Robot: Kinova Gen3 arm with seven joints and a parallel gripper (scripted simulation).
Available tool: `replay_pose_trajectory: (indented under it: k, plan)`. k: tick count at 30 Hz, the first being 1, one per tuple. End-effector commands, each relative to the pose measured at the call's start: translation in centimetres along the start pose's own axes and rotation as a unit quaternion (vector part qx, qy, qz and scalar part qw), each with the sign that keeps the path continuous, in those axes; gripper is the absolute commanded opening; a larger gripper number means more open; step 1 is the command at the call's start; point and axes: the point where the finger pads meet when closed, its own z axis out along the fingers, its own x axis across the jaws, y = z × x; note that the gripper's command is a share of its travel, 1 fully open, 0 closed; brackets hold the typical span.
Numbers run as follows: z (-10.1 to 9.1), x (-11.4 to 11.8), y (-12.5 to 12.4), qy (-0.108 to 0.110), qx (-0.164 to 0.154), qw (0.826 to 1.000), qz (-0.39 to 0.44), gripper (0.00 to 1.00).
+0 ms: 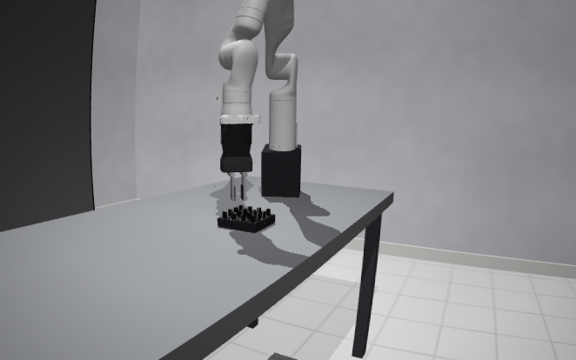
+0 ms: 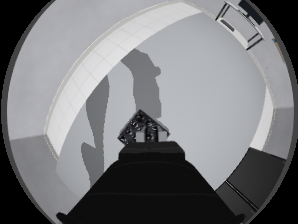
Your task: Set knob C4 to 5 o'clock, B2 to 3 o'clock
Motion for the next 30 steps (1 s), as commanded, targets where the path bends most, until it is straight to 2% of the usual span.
replay_pose_trajectory:
  k: [1,3,9,18,20,30]
  plan:
    - [-0.3,0.5,0.0,0.0,0.005,0.999,-0.035,0.46]
    - [-0.3,0.5,0.0,0.0,0.005,0.999,-0.035,0.46]
    - [-0.7,0.5,0.0,0.002,0.006,0.988,-0.157,0.46]
    - [-1.2,0.7,0.2,0.006,0.007,0.95,-0.311,0.46]
    - [-1.2,0.7,0.2,0.006,0.007,0.95,-0.311,0.46]
    - [-1.5,0.9,0.4,0.01,0.007,0.913,-0.409,0.46]
